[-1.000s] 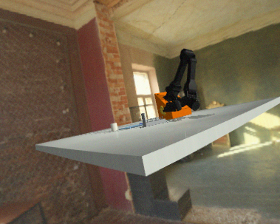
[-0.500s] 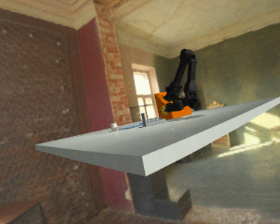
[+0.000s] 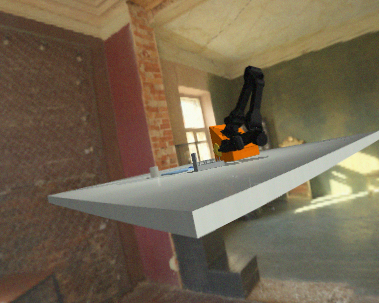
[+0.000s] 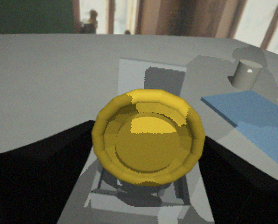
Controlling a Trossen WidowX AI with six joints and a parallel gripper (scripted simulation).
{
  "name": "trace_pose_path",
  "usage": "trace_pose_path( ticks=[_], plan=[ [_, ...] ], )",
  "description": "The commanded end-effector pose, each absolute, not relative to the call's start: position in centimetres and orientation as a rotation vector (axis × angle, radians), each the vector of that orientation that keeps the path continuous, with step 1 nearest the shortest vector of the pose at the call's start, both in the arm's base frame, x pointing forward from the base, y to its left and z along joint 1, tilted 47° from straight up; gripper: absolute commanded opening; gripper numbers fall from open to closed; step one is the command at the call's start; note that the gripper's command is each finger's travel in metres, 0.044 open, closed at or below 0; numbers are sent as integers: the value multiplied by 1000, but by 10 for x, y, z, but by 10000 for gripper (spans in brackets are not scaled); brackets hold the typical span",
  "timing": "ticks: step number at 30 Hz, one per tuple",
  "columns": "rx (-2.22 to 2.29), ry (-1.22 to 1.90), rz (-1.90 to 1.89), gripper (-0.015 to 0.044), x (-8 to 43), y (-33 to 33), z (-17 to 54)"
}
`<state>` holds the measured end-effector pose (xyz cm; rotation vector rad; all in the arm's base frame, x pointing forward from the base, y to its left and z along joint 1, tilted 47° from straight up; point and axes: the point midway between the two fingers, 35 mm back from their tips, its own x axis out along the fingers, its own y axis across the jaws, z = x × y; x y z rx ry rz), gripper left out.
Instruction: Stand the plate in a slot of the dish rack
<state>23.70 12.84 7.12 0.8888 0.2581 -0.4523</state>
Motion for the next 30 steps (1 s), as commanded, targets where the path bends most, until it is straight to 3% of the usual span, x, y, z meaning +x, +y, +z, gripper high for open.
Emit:
trace_pose_path(
  ticks=[1, 30],
  plan=[
    [883, 259, -454, 0, 239, 126, 69],
    [890, 259, -451, 0, 260, 130, 48]
  ],
)
